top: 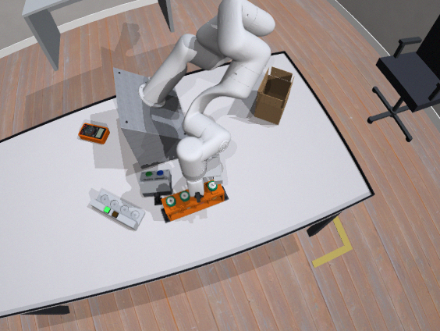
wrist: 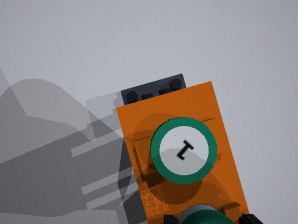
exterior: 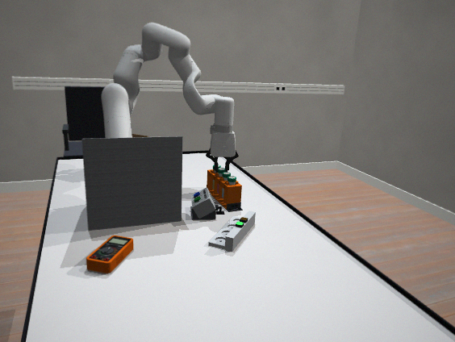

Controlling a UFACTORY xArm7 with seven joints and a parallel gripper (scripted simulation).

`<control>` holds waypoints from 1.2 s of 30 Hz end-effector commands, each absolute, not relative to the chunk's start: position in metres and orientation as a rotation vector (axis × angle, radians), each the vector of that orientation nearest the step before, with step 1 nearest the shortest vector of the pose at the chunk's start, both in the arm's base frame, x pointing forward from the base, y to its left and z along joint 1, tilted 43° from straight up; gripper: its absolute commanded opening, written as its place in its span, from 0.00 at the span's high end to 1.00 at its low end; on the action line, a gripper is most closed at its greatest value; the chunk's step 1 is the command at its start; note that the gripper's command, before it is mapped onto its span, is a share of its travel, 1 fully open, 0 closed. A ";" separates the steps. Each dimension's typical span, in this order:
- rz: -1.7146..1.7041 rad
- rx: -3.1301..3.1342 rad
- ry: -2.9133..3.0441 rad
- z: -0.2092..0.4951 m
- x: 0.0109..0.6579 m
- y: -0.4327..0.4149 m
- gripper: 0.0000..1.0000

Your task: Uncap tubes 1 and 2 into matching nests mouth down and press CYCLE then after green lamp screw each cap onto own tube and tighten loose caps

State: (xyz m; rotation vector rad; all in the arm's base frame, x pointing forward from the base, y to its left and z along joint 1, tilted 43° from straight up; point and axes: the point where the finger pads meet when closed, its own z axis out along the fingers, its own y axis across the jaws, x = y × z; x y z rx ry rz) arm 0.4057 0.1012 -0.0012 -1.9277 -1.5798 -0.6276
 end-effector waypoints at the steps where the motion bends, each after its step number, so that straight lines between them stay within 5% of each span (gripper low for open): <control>1: -0.569 -2.010 -1.451 -0.001 0.407 0.100 1.00; 5: -0.569 -2.010 -1.451 -0.001 0.408 0.100 1.00; 6: -0.569 -2.010 -1.451 -0.001 0.408 0.100 0.54; 36: -0.821 -1.515 -2.096 0.000 0.408 0.100 0.54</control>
